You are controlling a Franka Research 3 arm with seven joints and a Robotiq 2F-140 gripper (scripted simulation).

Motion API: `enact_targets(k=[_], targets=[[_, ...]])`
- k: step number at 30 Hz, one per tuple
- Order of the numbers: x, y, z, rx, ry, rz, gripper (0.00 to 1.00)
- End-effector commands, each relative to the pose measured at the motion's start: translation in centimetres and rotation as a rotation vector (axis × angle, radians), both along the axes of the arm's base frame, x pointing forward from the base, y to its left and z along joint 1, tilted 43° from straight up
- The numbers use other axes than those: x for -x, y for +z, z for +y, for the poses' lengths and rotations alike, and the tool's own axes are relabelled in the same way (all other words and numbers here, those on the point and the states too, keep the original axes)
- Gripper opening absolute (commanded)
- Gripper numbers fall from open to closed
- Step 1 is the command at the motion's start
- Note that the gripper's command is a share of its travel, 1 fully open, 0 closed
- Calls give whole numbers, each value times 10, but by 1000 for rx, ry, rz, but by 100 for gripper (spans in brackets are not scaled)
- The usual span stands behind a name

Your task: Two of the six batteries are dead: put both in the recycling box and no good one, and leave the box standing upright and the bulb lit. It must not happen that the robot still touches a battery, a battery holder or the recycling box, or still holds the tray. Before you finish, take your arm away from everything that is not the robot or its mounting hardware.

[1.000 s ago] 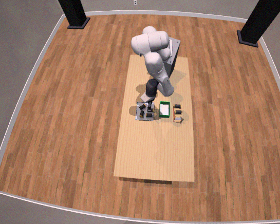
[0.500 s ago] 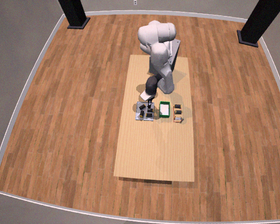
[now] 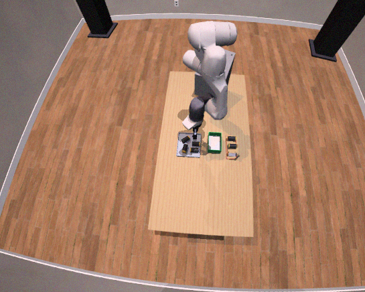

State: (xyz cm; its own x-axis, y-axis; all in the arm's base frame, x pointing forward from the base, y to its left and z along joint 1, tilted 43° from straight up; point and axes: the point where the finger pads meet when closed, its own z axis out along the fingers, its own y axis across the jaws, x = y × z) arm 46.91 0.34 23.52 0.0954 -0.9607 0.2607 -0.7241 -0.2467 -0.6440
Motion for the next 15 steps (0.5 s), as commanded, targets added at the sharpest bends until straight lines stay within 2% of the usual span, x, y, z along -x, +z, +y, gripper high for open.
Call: enact_targets(k=[1,7,15], targets=[[4,-4,-12,-9,-3,12,29],[12,-2,-65,-9,-3,12,29],[14,-2,-76,-9,-3,12,29]])
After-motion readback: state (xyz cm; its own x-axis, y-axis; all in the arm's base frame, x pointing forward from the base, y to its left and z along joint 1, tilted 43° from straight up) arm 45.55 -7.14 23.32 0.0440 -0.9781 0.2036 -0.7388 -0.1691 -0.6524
